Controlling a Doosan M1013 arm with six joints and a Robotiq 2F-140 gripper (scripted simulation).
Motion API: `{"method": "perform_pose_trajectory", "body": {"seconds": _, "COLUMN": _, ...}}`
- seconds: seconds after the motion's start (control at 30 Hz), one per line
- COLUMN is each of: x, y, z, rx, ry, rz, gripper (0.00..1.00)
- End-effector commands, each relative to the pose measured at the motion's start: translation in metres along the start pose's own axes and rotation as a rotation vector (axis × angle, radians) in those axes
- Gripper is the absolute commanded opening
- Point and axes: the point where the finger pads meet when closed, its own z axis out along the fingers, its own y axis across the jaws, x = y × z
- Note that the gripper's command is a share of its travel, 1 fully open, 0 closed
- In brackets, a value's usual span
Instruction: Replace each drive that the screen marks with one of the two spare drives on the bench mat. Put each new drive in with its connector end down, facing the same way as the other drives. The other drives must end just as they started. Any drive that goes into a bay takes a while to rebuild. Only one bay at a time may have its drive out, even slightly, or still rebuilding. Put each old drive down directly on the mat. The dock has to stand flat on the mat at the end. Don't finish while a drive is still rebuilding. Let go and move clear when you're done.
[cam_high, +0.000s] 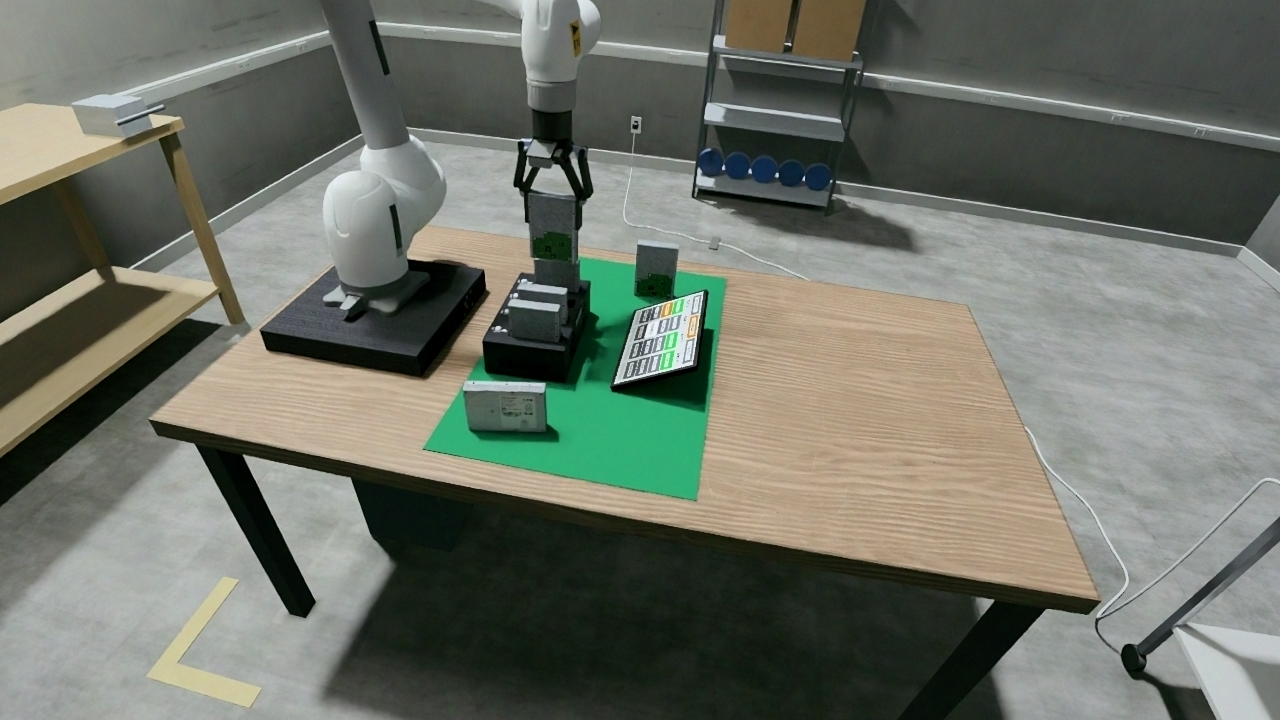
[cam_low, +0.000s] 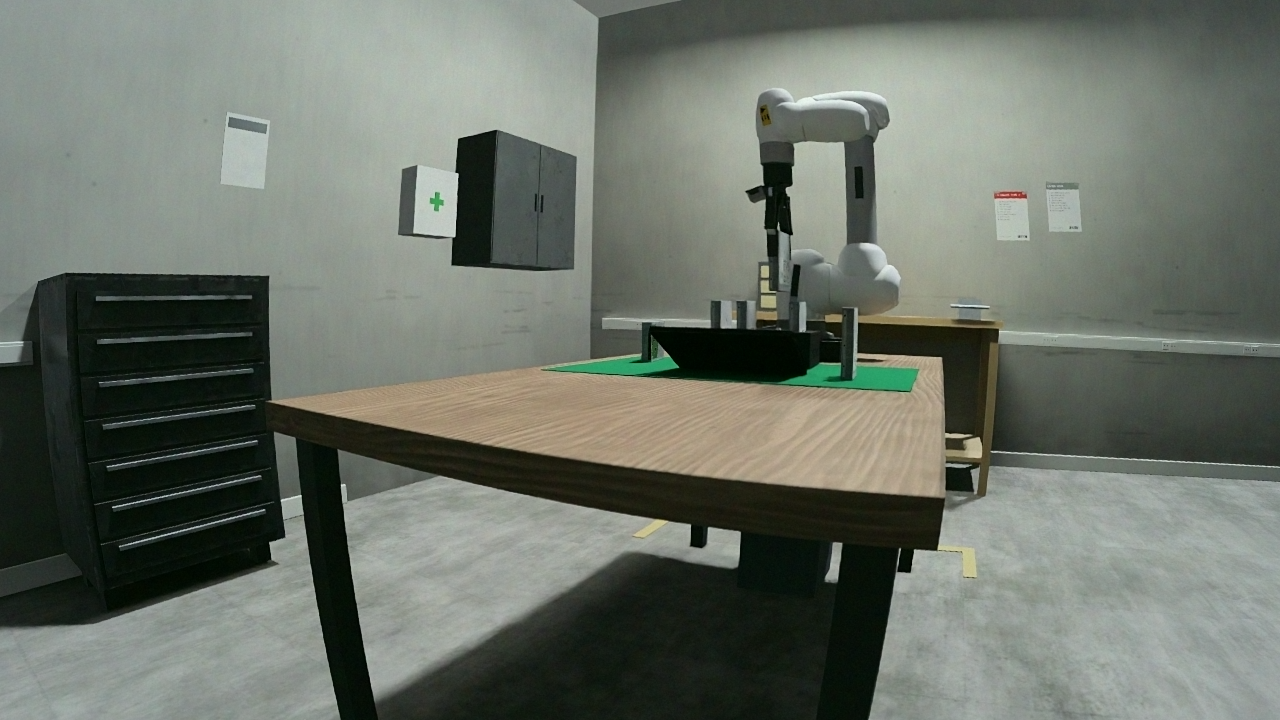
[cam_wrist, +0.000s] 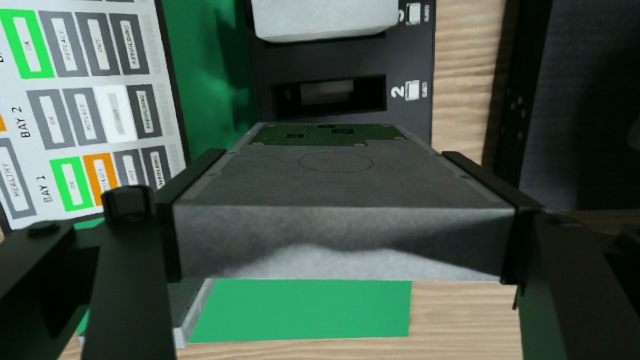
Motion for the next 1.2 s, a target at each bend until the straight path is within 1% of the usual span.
{"method": "perform_pose_trajectory", "body": {"seconds": 0.0, "x": 0.004, "y": 0.001, "z": 0.000, "rx": 0.001, "ry": -0.001, "rz": -0.018, "gripper": 0.10}}
{"method": "perform_pose_trajectory", "body": {"seconds": 0.53, "x": 0.017, "y": 0.004, "z": 0.000, "rx": 0.001, "ry": -0.001, "rz": -0.081, "gripper": 0.10}}
{"method": "perform_pose_trajectory", "body": {"seconds": 1.17, "x": 0.019, "y": 0.004, "z": 0.000, "rx": 0.001, "ry": -0.001, "rz": -0.093, "gripper": 0.10}}
